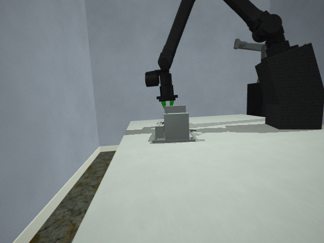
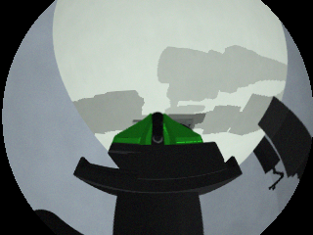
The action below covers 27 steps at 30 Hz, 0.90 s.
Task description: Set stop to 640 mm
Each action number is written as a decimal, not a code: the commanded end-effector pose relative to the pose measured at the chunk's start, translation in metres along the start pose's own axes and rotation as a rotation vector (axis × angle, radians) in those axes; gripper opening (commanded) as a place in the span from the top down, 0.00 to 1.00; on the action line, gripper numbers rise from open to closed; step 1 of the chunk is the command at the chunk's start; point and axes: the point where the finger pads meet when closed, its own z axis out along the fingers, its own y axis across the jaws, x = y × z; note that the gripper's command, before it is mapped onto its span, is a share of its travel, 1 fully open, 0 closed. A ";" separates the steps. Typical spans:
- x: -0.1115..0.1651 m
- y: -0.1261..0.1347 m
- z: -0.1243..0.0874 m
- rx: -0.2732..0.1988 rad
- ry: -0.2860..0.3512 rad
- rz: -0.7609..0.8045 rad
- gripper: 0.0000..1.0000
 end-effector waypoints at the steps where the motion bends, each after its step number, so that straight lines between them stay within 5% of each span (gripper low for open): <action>1: -0.007 0.028 0.013 -0.070 -0.009 0.009 0.94; 11: -0.006 0.024 0.019 -0.069 -0.007 0.007 0.94; 18: -0.007 -0.011 0.035 -0.037 -0.006 0.009 0.94; 27: -0.008 -0.010 0.036 -0.044 -0.007 0.011 0.94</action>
